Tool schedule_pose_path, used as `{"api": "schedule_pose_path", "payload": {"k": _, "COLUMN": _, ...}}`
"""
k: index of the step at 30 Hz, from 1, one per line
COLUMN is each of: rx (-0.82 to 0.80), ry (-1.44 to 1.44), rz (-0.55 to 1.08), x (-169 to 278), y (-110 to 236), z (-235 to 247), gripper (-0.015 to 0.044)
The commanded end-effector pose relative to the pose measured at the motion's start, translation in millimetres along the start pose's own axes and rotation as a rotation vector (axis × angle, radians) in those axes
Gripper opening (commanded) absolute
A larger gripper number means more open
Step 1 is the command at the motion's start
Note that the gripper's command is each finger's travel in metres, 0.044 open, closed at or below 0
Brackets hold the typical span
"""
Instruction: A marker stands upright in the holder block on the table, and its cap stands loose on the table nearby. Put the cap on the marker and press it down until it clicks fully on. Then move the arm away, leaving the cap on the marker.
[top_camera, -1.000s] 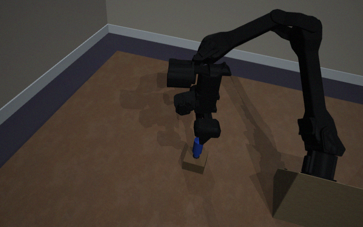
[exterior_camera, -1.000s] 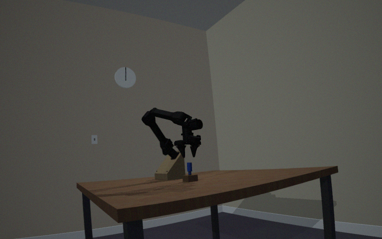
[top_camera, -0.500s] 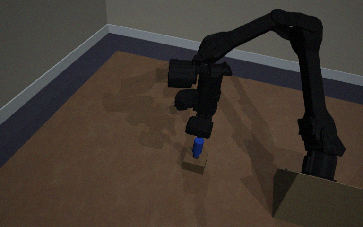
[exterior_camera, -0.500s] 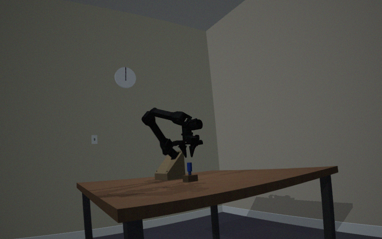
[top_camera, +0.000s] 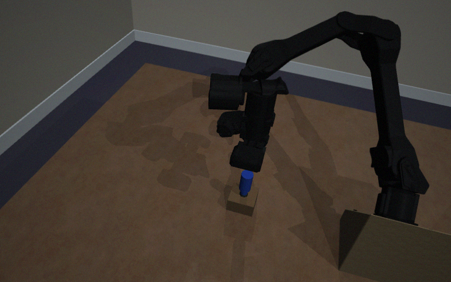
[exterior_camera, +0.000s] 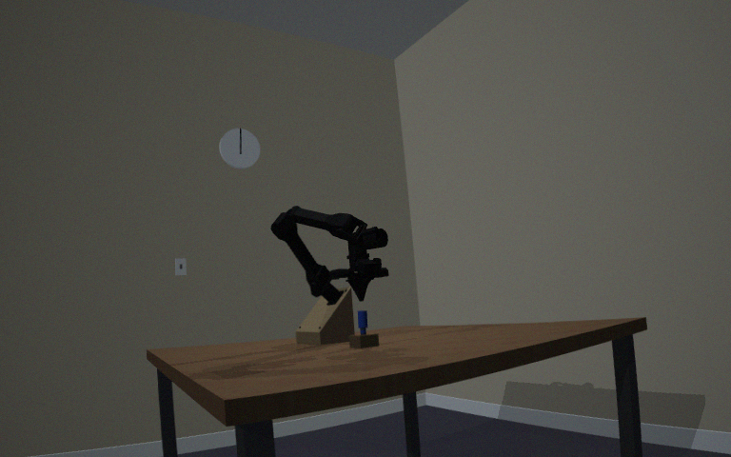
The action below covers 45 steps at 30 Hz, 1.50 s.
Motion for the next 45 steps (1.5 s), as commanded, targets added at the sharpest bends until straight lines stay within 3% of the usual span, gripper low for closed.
{"api": "schedule_pose_path", "payload": {"k": 1, "rx": 0.002, "ry": -0.005, "rz": 0.0, "x": -0.3, "y": -0.8, "z": 0.2, "gripper": 0.0}}
{"api": "schedule_pose_path", "payload": {"k": 35, "rx": 0.004, "ry": -0.005, "rz": 0.0, "x": -1.1, "y": -41.6, "z": -0.2, "gripper": 0.0}}
{"api": "schedule_pose_path", "payload": {"k": 42, "rx": 0.002, "ry": -0.009, "rz": -0.012, "x": -2.0, "y": -32.5, "z": -0.4, "gripper": 0.0}}
{"api": "schedule_pose_path", "payload": {"k": 45, "rx": -0.003, "ry": -0.008, "rz": -0.013, "x": -5.3, "y": 1.1, "z": 0.4, "gripper": 0.0}}
Point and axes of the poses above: the point midway between the two fingers, 35 mm back from their tips, its own y axis back along the fingers, its own z axis across the jaws, x = y × z, the point moved 6 cm from there along y, back along the fingers, and after that the axes turned 14 degrees about y, right-handed, at the moved point
